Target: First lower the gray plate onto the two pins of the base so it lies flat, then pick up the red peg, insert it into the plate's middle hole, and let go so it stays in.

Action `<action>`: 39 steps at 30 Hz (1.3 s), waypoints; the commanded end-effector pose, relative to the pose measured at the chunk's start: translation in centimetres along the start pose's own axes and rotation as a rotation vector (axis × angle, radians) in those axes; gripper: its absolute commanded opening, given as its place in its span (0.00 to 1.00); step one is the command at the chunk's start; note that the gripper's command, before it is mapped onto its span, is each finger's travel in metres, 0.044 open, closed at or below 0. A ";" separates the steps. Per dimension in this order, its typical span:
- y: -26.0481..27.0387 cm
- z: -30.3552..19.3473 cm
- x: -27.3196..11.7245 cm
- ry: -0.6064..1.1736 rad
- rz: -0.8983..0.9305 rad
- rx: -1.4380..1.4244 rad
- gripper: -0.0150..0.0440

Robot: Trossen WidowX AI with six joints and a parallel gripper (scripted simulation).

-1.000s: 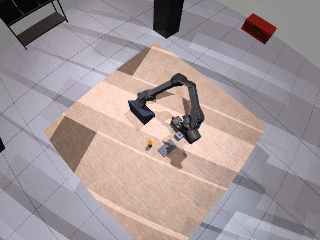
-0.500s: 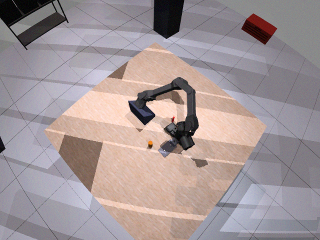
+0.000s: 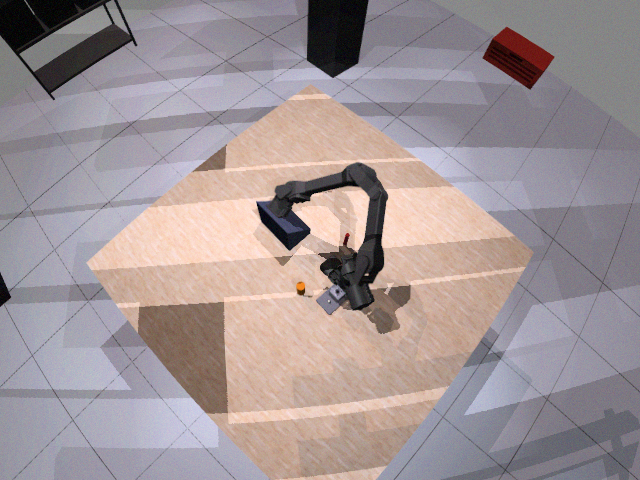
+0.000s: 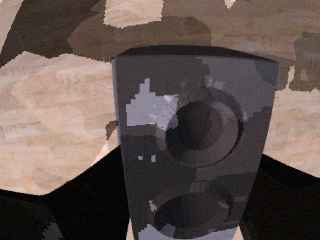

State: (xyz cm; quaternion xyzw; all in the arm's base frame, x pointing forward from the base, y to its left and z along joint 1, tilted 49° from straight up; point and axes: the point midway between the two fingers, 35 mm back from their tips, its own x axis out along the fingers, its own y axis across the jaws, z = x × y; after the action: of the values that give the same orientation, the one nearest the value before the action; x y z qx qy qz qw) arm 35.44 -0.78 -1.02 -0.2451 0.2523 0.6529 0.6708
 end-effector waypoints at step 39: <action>0.8 -2.3 1.4 0.002 0.003 -0.006 0.25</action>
State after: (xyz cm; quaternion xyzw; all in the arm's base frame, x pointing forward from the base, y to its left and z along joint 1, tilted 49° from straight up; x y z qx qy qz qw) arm 34.72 -1.19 -3.58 -0.2457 0.2512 0.6542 0.6697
